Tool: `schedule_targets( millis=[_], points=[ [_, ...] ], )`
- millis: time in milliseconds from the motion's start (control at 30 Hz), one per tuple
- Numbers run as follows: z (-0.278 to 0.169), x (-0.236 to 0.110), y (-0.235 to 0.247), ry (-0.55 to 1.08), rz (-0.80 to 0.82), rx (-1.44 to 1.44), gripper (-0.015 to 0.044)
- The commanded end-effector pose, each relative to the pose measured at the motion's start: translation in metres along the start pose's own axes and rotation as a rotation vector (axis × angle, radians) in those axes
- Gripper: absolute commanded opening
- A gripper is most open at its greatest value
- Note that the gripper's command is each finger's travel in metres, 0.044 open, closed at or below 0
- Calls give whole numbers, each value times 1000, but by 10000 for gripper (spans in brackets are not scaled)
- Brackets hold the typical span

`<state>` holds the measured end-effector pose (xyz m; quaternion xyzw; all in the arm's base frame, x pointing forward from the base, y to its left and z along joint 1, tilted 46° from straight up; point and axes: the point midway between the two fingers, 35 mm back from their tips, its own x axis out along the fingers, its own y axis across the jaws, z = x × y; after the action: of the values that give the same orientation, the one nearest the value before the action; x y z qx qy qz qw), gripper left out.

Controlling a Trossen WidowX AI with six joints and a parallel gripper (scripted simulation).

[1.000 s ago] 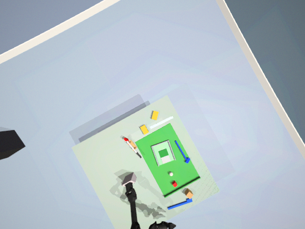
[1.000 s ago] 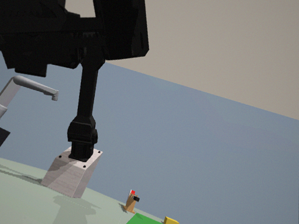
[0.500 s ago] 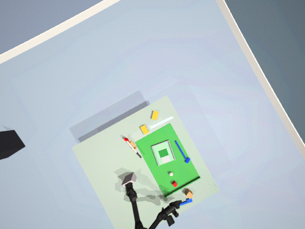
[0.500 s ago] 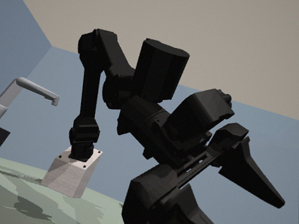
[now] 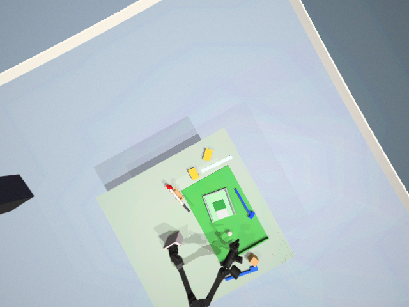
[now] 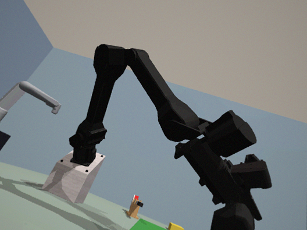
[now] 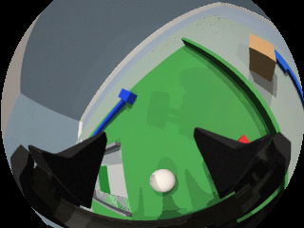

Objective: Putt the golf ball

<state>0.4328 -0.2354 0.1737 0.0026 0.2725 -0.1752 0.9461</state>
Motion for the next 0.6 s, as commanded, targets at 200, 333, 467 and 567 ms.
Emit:
schedule_targets(
  millis=[200, 333, 467, 567],
  points=[
    [-109, 31, 138, 359, 205, -382, 440],
    [-158, 23, 188, 495, 288, -582, 440],
    [-211, 6, 230, 625, 374, -817, 440],
    [-253, -13, 256, 721, 442, -1025, 440]
  ],
)
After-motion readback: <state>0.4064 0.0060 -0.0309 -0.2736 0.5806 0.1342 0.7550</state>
